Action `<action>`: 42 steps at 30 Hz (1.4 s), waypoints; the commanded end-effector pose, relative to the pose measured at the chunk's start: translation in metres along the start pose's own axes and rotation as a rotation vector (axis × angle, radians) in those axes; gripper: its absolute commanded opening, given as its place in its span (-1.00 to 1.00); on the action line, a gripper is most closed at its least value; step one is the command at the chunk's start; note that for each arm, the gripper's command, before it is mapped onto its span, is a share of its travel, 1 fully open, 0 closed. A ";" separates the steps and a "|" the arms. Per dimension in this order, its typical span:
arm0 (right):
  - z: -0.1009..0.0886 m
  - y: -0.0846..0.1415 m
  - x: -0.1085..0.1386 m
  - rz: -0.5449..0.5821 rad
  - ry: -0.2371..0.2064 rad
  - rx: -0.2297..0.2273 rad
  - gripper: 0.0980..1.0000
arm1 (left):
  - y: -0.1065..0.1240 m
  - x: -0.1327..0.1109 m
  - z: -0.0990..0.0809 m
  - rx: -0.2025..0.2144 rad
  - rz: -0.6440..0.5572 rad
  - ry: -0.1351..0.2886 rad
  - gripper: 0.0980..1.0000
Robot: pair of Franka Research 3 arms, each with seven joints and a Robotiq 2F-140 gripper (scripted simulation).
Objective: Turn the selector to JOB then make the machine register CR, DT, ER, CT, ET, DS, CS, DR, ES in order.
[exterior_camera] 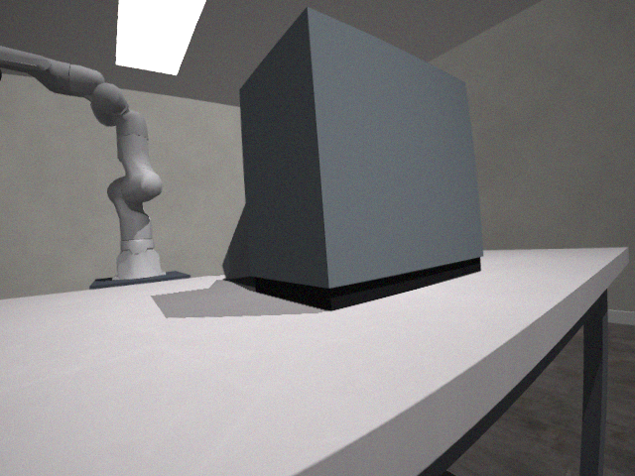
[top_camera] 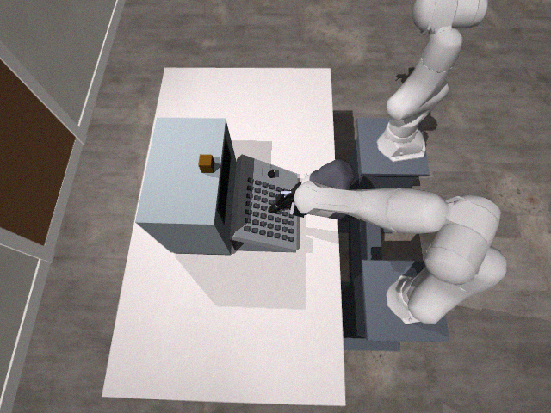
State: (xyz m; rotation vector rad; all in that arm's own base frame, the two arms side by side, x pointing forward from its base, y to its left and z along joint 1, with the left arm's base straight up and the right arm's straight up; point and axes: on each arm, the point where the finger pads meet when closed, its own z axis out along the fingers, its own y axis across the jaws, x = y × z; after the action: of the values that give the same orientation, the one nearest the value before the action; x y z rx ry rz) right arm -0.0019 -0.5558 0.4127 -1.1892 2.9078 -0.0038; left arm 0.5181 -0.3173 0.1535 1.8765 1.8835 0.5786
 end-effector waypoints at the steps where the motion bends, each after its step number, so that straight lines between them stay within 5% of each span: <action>1: 0.000 0.002 0.000 -0.004 -0.001 -0.002 1.00 | 0.001 0.000 -0.004 0.000 0.003 0.000 -1.00; 28: 0.000 0.002 0.000 -0.004 -0.001 -0.002 1.00 | 0.002 -0.002 -0.028 0.000 0.003 0.000 -1.00; 42: 0.000 0.002 0.000 -0.004 -0.001 -0.002 1.00 | 0.068 -0.068 -0.028 0.000 0.003 0.000 -1.00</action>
State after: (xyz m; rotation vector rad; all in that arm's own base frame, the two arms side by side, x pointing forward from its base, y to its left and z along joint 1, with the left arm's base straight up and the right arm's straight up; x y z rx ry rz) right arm -0.0019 -0.5558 0.4127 -1.1892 2.9078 -0.0038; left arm 0.5537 -0.3843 0.2156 1.8200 1.8872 0.5572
